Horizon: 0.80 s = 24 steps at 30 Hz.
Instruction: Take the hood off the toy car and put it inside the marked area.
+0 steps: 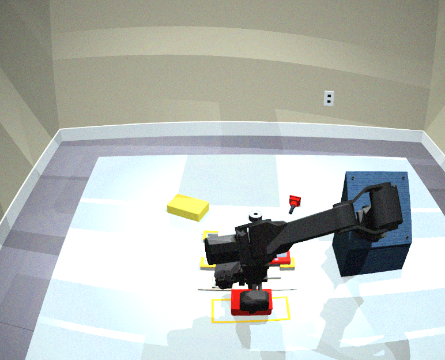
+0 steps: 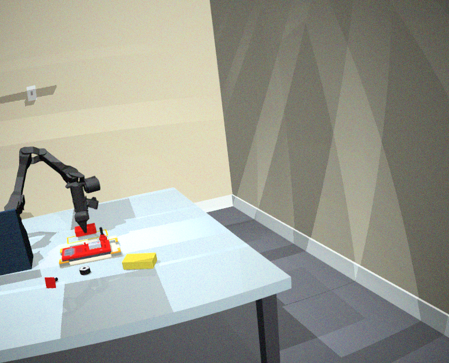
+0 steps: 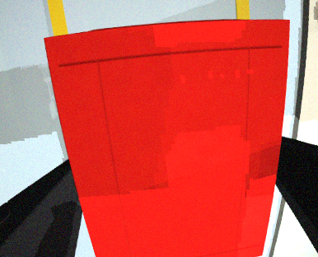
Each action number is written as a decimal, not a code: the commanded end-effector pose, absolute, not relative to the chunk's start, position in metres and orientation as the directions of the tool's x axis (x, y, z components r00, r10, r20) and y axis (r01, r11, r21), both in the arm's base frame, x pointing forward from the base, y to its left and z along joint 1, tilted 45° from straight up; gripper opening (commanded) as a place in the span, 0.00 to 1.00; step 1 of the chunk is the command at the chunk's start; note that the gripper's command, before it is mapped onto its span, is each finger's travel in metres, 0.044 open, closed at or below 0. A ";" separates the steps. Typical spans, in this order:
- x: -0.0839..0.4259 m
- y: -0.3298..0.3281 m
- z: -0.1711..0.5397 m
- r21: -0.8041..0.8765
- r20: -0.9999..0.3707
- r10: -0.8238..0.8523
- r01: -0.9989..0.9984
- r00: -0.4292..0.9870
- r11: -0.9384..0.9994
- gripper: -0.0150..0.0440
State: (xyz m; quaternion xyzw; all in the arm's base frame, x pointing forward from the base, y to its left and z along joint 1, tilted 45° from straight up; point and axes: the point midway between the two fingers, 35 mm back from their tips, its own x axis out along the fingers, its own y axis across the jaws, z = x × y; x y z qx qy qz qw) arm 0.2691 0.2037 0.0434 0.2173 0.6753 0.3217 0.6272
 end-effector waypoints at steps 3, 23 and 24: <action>0.269 0.206 0.041 0.704 -0.710 0.694 -0.106 -0.119 0.702 0.25; 0.267 0.212 0.034 0.705 -0.710 0.695 -0.106 -0.119 0.702 0.25; 0.267 0.213 0.033 0.705 -0.710 0.695 -0.106 -0.119 0.702 0.25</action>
